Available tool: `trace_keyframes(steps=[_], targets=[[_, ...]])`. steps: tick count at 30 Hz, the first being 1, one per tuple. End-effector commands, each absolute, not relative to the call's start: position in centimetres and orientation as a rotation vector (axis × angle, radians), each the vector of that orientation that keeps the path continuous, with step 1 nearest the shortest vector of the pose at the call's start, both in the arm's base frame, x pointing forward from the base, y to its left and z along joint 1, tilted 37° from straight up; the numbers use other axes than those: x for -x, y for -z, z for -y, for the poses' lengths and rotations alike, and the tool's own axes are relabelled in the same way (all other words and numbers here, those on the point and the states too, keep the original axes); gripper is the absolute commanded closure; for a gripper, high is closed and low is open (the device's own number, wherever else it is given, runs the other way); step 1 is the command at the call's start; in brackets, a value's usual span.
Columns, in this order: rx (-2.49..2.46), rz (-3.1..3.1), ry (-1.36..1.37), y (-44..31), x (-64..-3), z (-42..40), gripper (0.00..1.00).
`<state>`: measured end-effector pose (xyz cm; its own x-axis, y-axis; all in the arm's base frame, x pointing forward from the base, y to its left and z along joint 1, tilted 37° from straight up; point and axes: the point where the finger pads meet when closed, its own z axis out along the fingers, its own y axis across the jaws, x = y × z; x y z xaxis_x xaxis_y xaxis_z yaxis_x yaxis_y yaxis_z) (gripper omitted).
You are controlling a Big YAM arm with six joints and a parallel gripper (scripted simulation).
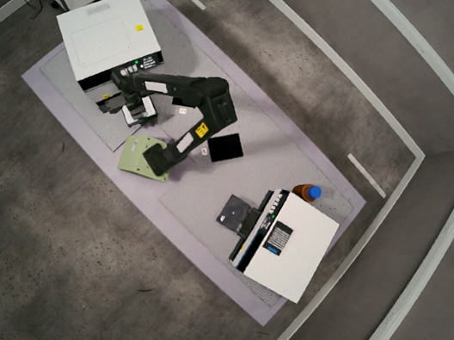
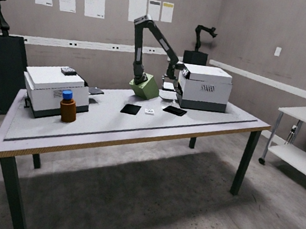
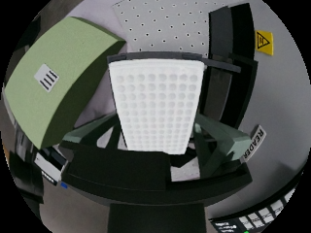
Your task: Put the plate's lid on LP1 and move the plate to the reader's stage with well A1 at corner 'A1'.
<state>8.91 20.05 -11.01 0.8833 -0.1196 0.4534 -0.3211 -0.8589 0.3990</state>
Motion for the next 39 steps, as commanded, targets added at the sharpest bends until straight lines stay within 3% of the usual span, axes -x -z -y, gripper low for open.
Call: trace_keyframes(steps=[1, 39], targets=[[-2.612, 0.330, -0.588, 10.5, -8.7, -21.9, 0.14], [-2.594, 0.347, -0.584, 10.9, -9.2, -20.7, 0.14]])
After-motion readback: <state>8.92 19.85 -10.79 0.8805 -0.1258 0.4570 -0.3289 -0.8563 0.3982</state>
